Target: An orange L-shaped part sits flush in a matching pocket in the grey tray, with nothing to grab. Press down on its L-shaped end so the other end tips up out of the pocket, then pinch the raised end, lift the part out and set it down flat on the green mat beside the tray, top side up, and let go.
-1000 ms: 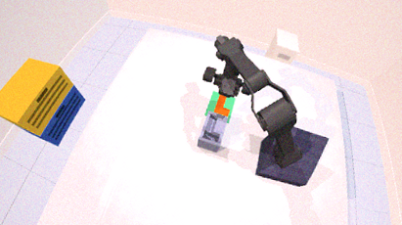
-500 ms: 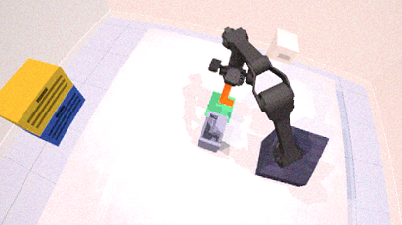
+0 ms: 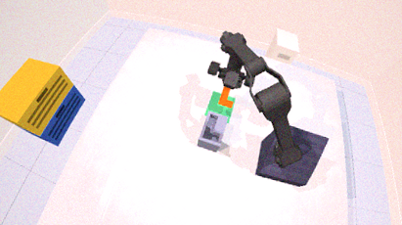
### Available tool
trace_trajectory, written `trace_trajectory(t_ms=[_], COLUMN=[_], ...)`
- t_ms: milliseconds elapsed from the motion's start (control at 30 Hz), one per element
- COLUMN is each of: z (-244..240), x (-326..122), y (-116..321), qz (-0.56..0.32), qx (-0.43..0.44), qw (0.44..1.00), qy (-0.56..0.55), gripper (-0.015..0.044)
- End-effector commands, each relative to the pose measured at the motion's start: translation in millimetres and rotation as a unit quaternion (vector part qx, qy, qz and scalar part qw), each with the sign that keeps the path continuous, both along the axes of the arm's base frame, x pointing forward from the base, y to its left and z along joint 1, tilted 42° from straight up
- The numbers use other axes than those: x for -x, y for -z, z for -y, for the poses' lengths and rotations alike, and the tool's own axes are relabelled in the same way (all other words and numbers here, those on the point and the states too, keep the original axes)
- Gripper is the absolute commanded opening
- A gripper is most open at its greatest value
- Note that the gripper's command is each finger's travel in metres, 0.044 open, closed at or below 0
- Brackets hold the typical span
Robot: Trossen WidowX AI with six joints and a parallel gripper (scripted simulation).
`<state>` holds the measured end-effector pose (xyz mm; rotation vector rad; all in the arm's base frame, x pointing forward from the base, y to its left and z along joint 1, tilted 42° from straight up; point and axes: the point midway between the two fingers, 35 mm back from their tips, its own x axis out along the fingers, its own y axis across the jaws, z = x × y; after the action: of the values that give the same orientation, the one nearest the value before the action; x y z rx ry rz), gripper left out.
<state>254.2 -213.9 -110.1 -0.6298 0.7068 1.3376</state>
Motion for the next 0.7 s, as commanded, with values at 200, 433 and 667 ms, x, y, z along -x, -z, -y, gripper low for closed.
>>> trace_trajectory(t_ms=[200,433,667], z=[-12.8,-20.1,-27.3], x=[-1.4,-2.5,-3.5], y=[12.4,20.9,29.3], qz=[-0.001,0.0,0.0], qx=[-0.004,-0.005,-0.005], qw=[1.0,1.0,1.0], qy=[0.002,0.002,0.002], gripper=[0.0,0.0,0.0])
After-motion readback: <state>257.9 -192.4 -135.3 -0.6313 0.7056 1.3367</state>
